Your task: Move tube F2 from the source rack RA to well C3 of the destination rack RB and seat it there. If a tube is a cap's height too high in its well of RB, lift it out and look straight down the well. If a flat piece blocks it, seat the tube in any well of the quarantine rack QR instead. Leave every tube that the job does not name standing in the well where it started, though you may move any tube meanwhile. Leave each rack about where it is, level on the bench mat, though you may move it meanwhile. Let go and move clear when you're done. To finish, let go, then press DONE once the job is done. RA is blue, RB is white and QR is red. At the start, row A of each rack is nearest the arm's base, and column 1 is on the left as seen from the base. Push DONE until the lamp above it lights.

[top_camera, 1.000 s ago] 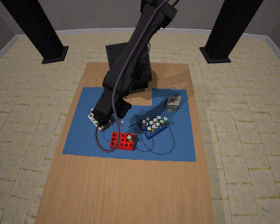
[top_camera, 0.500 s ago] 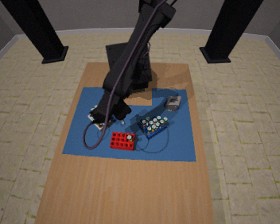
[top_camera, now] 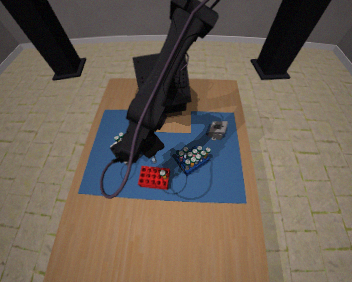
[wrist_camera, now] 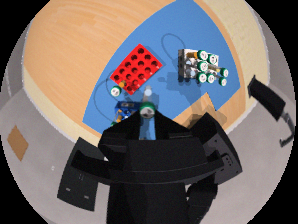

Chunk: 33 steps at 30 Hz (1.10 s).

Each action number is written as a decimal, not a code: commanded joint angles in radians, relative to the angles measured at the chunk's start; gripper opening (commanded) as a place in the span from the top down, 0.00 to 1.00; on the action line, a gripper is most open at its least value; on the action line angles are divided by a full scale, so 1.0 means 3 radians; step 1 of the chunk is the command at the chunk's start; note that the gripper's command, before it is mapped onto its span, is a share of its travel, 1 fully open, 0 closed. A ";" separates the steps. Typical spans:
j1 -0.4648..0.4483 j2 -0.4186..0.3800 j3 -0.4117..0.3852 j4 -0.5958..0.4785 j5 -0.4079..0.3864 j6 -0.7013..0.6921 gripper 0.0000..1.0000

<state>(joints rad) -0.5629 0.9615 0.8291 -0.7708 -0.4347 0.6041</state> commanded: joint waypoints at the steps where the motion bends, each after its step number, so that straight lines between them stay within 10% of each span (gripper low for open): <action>1: 0.0020 0.0055 0.0138 0.0000 0.0065 0.0045 1.00; 33: 0.0131 0.0469 0.0677 -0.0088 0.0121 0.0130 1.00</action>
<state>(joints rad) -0.5240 1.1110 1.0157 -0.7868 -0.4068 0.6407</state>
